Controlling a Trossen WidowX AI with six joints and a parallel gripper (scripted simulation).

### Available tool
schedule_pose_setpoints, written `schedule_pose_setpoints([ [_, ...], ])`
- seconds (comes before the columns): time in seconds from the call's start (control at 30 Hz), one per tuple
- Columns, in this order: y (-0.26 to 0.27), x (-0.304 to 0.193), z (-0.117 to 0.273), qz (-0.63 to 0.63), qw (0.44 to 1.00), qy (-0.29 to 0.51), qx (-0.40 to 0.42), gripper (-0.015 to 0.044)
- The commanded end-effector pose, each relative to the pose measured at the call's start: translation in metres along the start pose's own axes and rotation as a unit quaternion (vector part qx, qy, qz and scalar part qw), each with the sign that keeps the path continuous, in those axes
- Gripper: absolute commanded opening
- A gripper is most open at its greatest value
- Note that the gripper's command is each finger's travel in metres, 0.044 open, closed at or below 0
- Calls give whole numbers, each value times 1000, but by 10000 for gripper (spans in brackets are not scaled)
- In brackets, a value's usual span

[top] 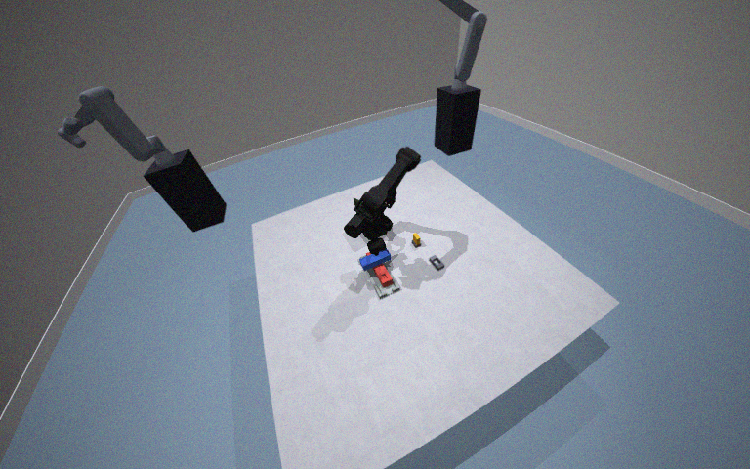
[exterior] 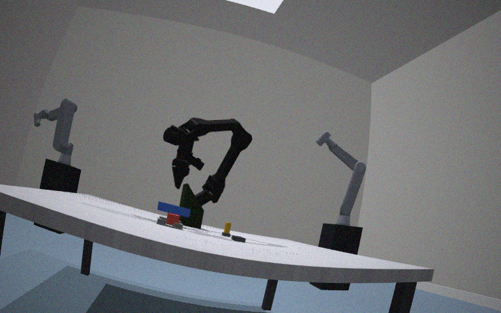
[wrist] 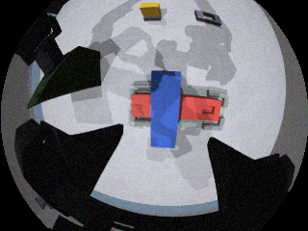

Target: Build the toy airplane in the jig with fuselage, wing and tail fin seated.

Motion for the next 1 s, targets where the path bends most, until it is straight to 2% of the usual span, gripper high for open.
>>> schedule_pose_setpoints([
  [0.0,-1,-1,1,-128,992,1,3,440],
  [0.2,-1,0,1,-411,912,2,2,440],
  [0.4,-1,0,1,-638,770,3,1,440],
  [0.47,-1,0,1,-679,734,3,1,440],
  [0.97,-2,2,2,-684,729,3,1,440],
])
Point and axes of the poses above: the point midway between the two fingers, 35 mm back from their tips, its own z axis back along the fingers, its own y axis across the jaws, x = y × z, the point moved 4 cm from there along z, back along the fingers, and after that the axes turned 15 degrees about z, right-handed, at the moved point
